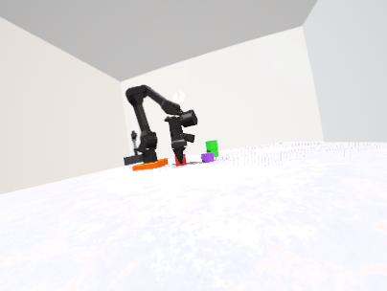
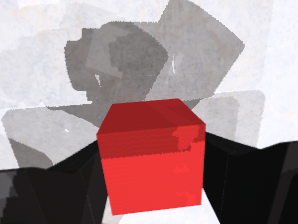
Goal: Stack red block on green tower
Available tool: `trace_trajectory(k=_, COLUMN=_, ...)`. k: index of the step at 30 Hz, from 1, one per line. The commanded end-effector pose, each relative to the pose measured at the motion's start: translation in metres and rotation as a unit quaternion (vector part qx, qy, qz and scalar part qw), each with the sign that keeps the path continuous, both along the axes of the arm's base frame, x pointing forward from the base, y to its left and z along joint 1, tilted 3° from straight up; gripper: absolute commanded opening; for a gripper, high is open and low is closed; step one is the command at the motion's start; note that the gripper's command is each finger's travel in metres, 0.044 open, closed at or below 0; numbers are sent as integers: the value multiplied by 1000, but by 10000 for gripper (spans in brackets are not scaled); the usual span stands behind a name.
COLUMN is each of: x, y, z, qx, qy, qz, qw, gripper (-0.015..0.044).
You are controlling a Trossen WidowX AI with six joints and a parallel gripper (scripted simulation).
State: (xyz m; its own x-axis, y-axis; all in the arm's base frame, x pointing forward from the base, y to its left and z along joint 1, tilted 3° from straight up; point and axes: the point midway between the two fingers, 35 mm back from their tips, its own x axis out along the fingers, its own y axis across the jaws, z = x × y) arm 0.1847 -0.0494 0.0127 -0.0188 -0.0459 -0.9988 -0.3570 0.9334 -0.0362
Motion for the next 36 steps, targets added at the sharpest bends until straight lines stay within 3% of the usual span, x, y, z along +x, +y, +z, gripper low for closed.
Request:
trace_trajectory(k=1, x=0, y=-1, z=0, qx=-1, qy=1, qz=2, qw=1000, gripper=157)
trace_trajectory(k=7, x=1, y=0, z=16, qx=-1, qy=1, qz=2, qw=1000, gripper=0)
trace_trajectory(k=29, x=3, y=6, z=114, qx=-1, qy=0, qz=2, qw=1000, gripper=0)
trace_trajectory(k=36, x=3, y=6, z=116, qx=0, qy=3, qz=4, qw=1000, gripper=0)
